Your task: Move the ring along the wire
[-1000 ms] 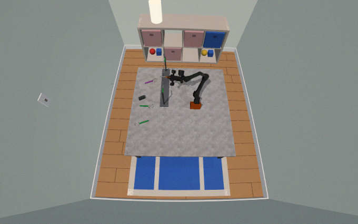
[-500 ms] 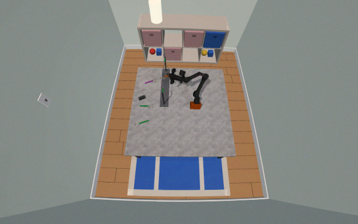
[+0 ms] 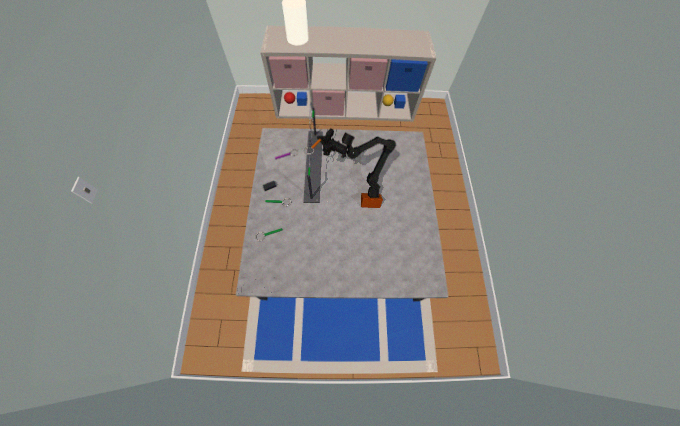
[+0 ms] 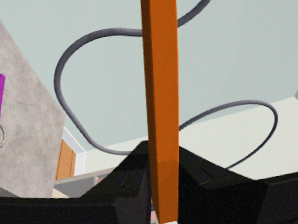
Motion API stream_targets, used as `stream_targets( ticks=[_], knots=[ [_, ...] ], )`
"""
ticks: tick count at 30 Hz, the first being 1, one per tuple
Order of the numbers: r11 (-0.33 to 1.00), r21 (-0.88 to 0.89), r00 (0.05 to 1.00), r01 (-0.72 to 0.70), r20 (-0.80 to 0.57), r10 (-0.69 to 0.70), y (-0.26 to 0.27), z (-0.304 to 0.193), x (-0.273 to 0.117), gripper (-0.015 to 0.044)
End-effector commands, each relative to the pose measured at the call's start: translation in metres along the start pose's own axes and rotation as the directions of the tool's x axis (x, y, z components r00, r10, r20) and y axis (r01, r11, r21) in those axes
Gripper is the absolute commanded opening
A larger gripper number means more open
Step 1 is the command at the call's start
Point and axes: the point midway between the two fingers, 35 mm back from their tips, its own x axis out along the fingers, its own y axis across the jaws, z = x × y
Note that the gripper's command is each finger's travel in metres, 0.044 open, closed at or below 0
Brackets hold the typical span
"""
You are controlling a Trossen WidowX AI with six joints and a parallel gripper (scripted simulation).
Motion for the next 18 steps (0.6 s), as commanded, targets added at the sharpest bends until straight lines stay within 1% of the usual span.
stream_targets(
  ticks=[1,12,18],
  knots=[
    [0.994,-0.089,0.998,0.055,0.013,-0.054,-0.008,0.000,0.001,-0.0150],
    [0.955,-0.256,0.988,0.152,0.051,-0.144,-0.019,0.001,0.001,-0.0150],
    [0.940,-0.293,0.985,0.175,0.061,-0.164,-0.019,0.000,0.002,-0.0150]
  ],
)
